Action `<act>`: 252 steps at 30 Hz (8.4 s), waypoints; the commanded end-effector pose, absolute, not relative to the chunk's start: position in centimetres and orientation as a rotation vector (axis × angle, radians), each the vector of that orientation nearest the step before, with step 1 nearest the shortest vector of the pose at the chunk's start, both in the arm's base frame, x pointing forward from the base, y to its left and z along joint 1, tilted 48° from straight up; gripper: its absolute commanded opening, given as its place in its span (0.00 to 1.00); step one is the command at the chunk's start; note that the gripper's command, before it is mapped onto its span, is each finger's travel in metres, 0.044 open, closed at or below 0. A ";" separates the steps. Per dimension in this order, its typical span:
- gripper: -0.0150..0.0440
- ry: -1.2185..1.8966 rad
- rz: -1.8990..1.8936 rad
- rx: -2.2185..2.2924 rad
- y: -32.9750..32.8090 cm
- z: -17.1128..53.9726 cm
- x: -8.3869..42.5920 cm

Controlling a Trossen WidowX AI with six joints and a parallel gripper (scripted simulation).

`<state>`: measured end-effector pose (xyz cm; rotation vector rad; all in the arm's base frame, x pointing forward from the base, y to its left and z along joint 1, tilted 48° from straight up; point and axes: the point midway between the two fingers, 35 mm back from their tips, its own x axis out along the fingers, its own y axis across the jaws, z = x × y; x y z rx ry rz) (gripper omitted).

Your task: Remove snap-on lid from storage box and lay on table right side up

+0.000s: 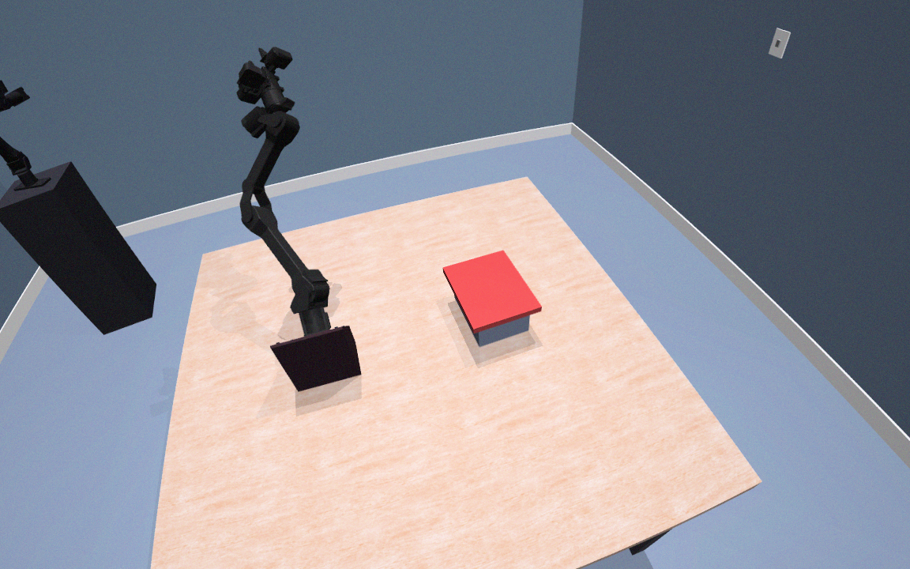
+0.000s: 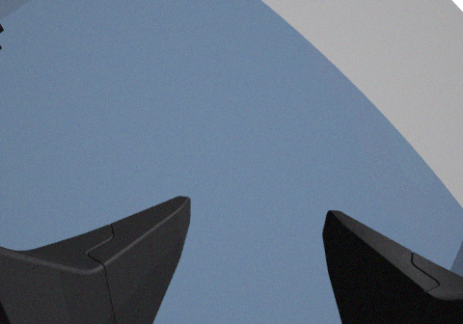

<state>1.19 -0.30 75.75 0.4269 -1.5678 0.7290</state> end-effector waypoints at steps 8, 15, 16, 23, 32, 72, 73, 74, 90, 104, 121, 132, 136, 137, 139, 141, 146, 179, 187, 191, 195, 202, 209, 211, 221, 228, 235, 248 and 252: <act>0.65 -1.324 0.467 0.568 -8.1 71.9 12.6; 0.65 -1.135 0.381 0.706 -12.0 68.0 18.6; 0.65 -1.099 0.366 0.736 -12.7 67.1 19.7; 0.65 -0.891 0.271 0.898 -16.5 61.3 25.3; 0.65 -0.591 0.131 1.127 -20.5 51.0 31.5; 0.65 0.634 -0.345 2.341 -12.5 7.4 28.8; 0.65 0.634 -0.345 2.341 -12.5 7.4 28.8; 0.65 0.634 -0.345 2.341 -12.5 7.4 28.8; 0.65 0.633 -0.343 2.343 -8.7 3.9 29.6; 0.65 0.637 -0.347 2.339 -8.4 3.3 30.9; 0.65 0.639 -0.347 2.337 -7.5 2.3 33.2; 0.65 0.636 -0.343 2.341 -6.7 1.6 34.6; 0.65 0.634 -0.340 2.343 -6.4 1.4 35.1; 0.65 0.634 -0.340 2.344 -6.4 1.3 35.2; 0.65 0.633 -0.338 2.345 -6.2 1.2 35.4; 0.65 0.633 -0.338 2.345 -6.2 1.2 35.5; 0.50 0.633 -0.338 2.345 -6.2 1.2 35.5; 0.25 0.636 -0.337 2.344 -6.4 1.4 35.4; 0.25 0.636 -0.337 2.344 -6.5 1.5 35.3; 0.25 0.636 -0.337 2.344 -6.6 1.6 35.2; 0.25 0.636 -0.337 2.344 -6.6 1.6 35.2; 0.25 0.636 -0.337 2.344 -6.7 1.7 35.2; 0.25 0.636 -0.337 2.343 -6.8 1.8 35.1; 0.25 0.636 -0.337 2.343 -6.8 1.8 35.1; 0.25 0.636 -0.337 2.343 -7.0 2.0 35.1; 0.25 0.636 -0.337 2.343 -7.1 2.1 35.1; 0.25 0.636 -0.337 2.343 -7.2 2.1 35.1; 0.25 0.632 -0.339 2.344 -7.2 2.1 35.2; 0.25 0.632 -0.339 2.344 -7.2 2.1 35.2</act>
